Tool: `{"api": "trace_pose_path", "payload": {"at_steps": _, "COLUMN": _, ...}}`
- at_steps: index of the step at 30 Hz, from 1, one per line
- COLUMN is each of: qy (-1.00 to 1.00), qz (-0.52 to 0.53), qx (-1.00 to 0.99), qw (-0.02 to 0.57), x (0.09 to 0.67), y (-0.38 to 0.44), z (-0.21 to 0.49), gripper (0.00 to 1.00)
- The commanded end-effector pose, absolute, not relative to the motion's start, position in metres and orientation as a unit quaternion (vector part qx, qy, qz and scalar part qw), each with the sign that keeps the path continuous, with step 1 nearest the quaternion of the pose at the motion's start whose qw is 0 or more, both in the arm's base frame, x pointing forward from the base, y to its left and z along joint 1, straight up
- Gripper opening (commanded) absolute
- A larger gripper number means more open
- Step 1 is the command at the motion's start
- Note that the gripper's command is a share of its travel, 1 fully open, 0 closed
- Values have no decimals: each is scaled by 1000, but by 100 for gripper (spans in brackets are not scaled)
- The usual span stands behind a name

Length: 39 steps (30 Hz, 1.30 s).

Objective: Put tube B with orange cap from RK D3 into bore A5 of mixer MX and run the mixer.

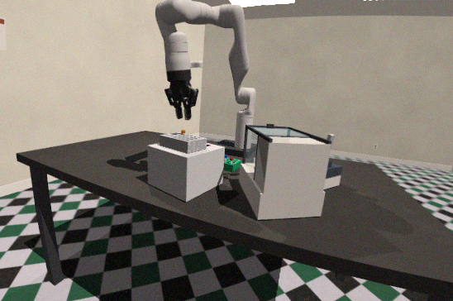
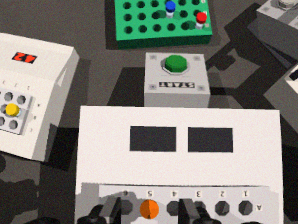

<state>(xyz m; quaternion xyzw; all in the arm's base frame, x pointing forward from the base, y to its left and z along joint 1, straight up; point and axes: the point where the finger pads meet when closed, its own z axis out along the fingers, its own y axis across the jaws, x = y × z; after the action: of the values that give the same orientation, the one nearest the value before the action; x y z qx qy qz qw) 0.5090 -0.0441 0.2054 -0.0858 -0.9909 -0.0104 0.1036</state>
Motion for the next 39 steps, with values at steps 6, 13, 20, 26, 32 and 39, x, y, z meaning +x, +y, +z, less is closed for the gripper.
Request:
{"api": "trace_pose_path", "payload": {"at_steps": 6, "qy": -991, "qz": -10, "qx": -86, "qw": 103, "x": 509, "y": -44, "z": 215, "gripper": 42}}
{"api": "trace_pose_path", "payload": {"at_steps": 13, "qy": -991, "qz": -10, "qx": -86, "qw": 103, "x": 509, "y": -44, "z": 223, "gripper": 42}}
{"api": "trace_pose_path", "payload": {"at_steps": 20, "qy": -991, "qz": -10, "qx": -86, "qw": 103, "x": 493, "y": -42, "z": 222, "gripper": 42}}
{"api": "trace_pose_path", "payload": {"at_steps": 26, "qy": -991, "qz": -10, "qx": -86, "qw": 103, "x": 480, "y": -40, "z": 221, "gripper": 42}}
{"api": "trace_pose_path", "payload": {"at_steps": 32, "qy": -991, "qz": -10, "qx": -86, "qw": 103, "x": 460, "y": -37, "z": 221, "gripper": 42}}
{"api": "trace_pose_path", "payload": {"at_steps": 39, "qy": -991, "qz": -10, "qx": -86, "qw": 103, "x": 437, "y": -34, "z": 221, "gripper": 42}}
